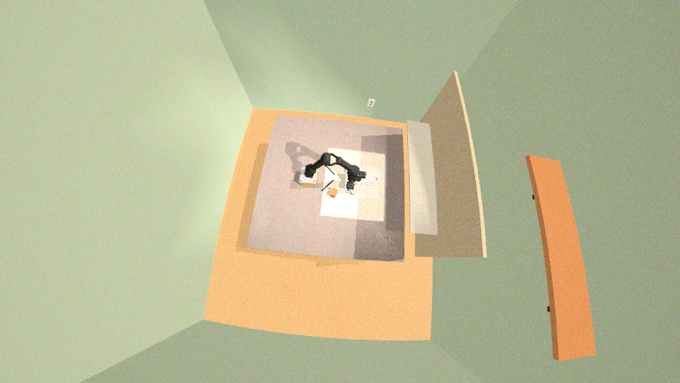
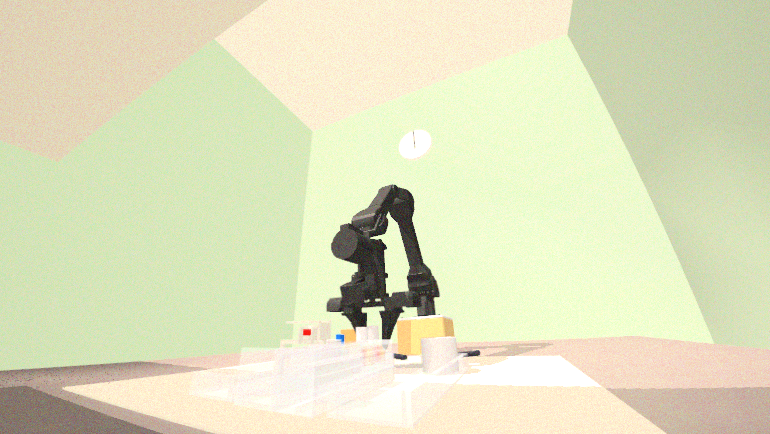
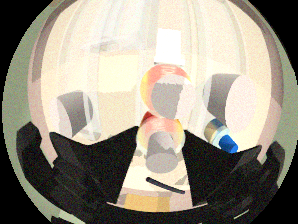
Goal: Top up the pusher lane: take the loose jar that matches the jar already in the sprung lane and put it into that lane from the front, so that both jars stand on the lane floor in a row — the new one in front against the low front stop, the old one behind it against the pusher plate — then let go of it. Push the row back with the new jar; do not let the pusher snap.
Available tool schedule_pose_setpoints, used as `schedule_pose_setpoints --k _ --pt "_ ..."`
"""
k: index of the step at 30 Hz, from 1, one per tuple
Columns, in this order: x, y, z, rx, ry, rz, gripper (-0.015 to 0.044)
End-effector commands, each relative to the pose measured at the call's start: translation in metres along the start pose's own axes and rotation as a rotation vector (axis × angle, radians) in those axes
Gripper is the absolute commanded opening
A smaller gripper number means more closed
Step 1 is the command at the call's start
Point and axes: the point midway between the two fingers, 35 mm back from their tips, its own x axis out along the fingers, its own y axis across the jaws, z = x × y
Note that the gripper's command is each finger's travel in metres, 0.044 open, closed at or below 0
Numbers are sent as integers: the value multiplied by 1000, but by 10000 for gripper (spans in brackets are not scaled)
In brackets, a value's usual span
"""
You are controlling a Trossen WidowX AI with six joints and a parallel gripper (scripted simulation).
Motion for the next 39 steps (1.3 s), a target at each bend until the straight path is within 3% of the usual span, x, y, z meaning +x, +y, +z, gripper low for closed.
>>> schedule_pose_setpoints --k 1,39 --pt "0 -1 6 -3 -26 -2 0" --pt "3 -1 0 -3 -26 -2 0"
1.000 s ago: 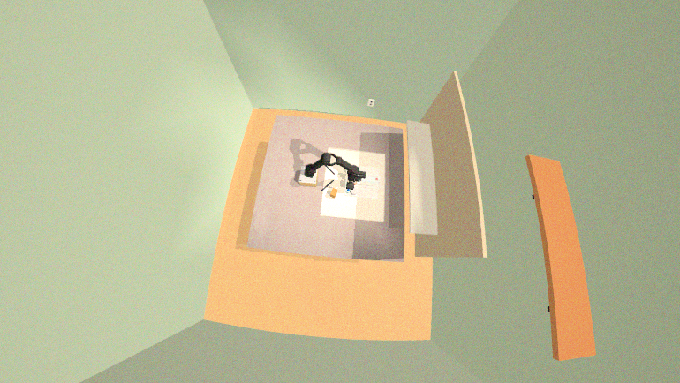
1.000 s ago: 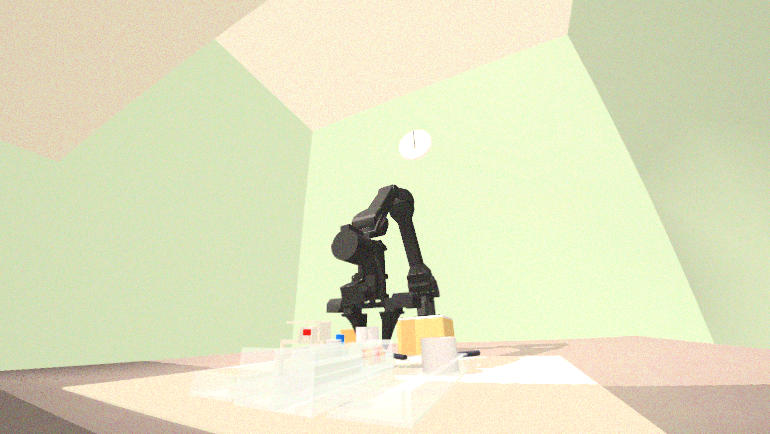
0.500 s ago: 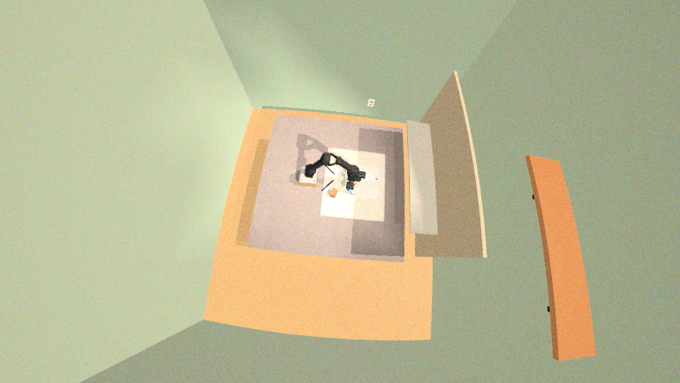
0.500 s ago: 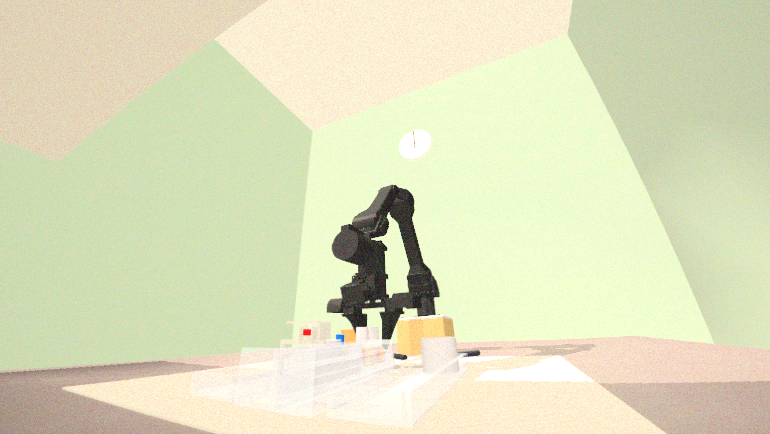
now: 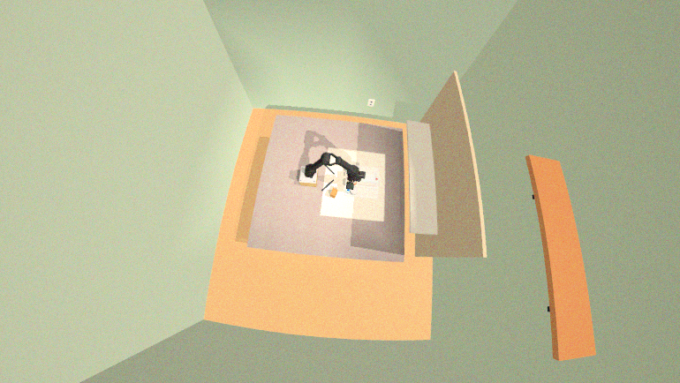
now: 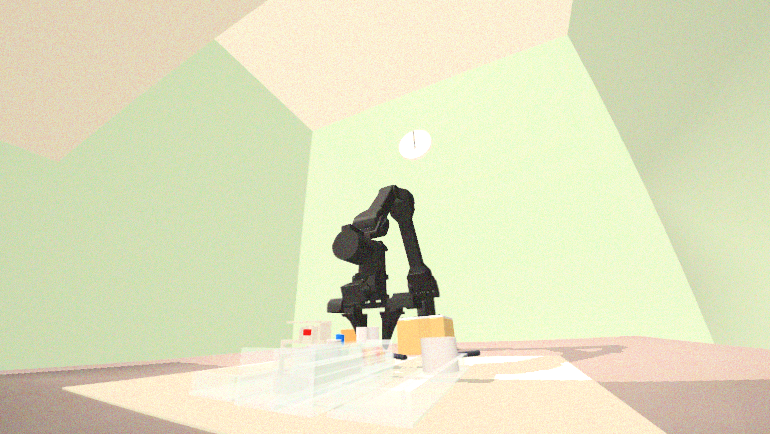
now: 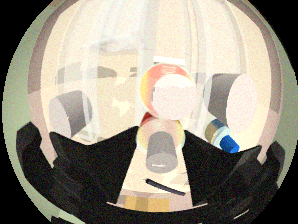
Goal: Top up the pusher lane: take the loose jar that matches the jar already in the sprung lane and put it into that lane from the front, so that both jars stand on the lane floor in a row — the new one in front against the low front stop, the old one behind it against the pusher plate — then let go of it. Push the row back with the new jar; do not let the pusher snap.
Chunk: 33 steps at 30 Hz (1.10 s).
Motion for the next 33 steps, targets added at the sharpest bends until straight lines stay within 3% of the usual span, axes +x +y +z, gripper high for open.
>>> schedule_pose_setpoints --k 1,33 --pt "0 -1 2 -3 -11 -2 0" --pt "0 -1 -4 -3 -11 -2 0"
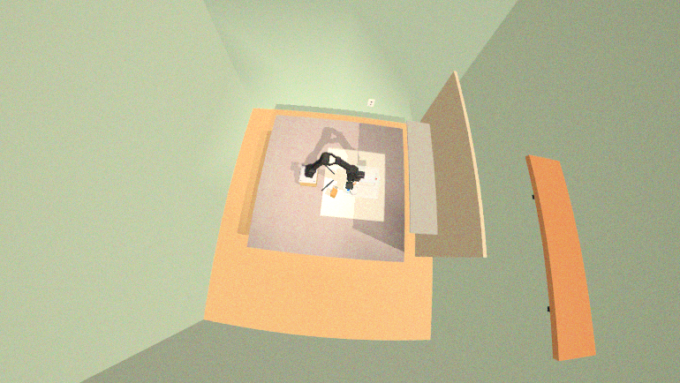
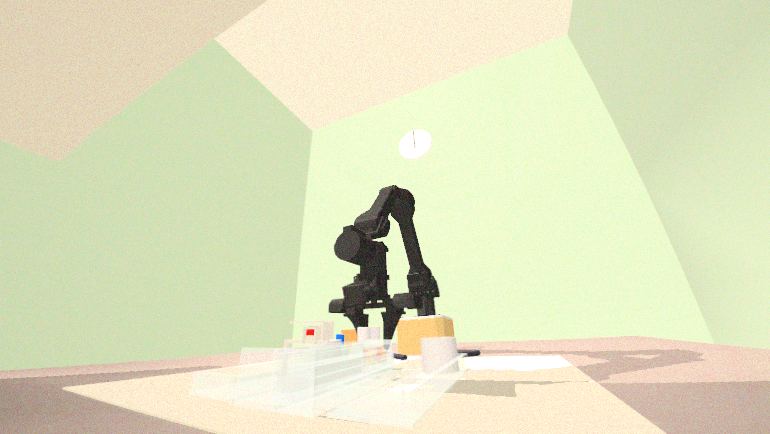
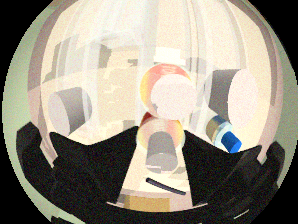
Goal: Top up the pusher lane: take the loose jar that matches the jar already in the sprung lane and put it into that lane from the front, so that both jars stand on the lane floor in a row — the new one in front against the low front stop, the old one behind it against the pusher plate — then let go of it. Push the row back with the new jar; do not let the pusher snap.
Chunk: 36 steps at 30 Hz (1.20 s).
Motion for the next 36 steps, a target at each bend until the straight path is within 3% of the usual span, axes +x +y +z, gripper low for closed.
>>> schedule_pose_setpoints --k 1,23,34,36 --pt "0 -1 1 -3 -10 -2 0" --pt "0 0 -3 -3 -10 -2 0" --pt "0 0 -3 -3 -10 -2 289" --pt "0 0 -3 -3 -10 -2 301"
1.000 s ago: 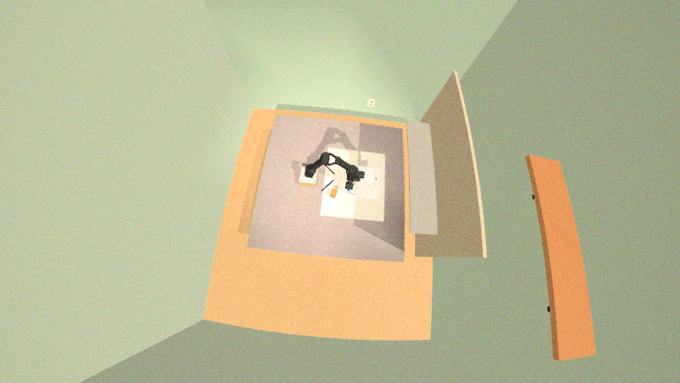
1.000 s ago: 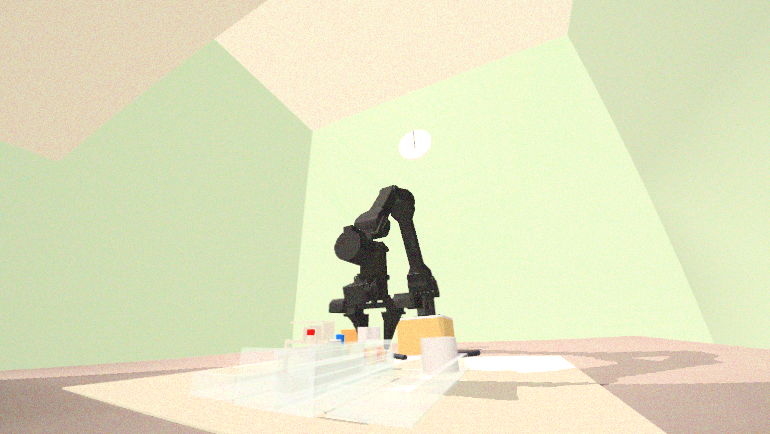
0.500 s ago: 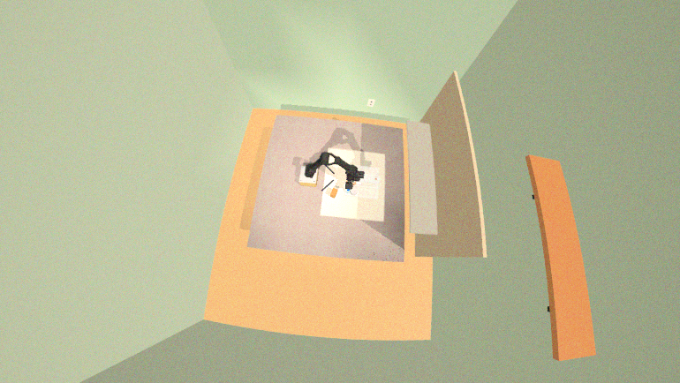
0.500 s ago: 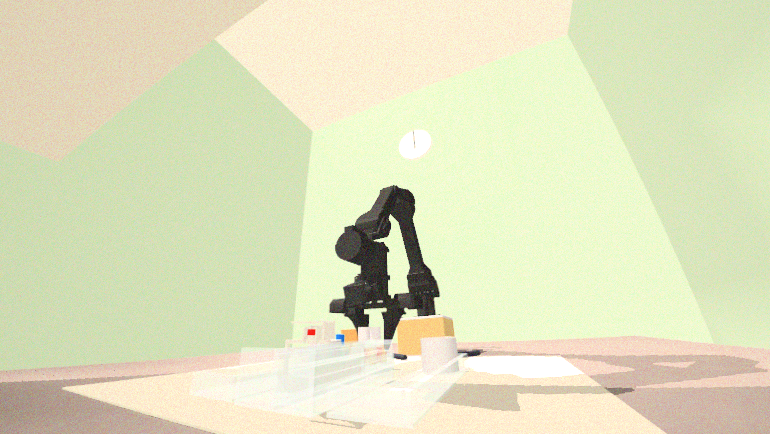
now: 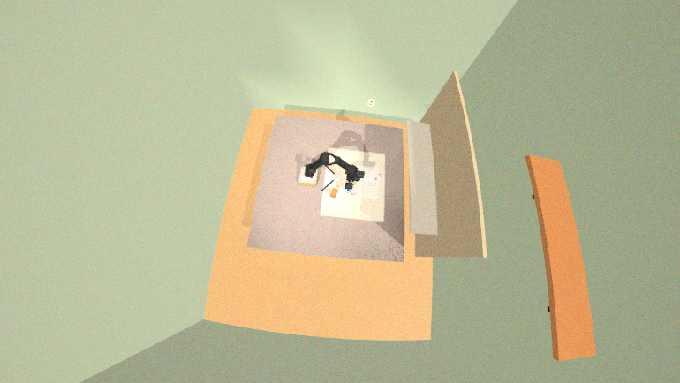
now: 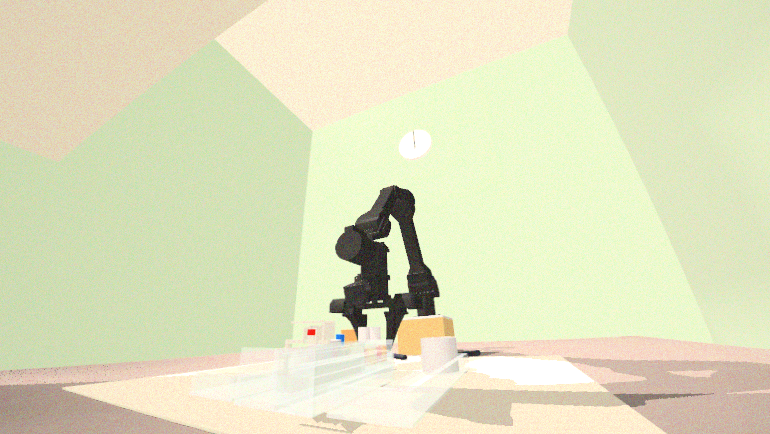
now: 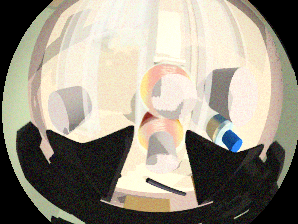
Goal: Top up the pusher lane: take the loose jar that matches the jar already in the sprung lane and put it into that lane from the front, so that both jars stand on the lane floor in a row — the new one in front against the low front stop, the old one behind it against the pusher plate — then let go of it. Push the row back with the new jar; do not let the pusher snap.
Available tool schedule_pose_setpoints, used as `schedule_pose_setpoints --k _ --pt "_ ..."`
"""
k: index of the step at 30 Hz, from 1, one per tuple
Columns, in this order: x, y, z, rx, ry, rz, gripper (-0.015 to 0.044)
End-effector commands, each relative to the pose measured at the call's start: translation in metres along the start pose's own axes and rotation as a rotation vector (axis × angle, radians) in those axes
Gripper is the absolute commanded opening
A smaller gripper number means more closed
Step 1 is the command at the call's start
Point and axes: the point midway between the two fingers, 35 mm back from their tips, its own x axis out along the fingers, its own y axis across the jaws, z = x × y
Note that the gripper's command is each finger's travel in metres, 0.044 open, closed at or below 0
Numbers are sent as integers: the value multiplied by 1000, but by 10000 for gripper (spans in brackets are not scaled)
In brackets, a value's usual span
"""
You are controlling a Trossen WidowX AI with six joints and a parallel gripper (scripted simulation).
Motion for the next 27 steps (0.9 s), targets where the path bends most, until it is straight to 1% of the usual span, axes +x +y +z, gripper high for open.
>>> schedule_pose_setpoints --k 1,7,15,27 --pt "-1 0 0 -3 0 -2 301" --pt "-19 0 0 -3 0 -2 301" --pt "-20 0 -1 -3 0 -2 301" --pt "-22 0 -37 -3 4 -2 301"
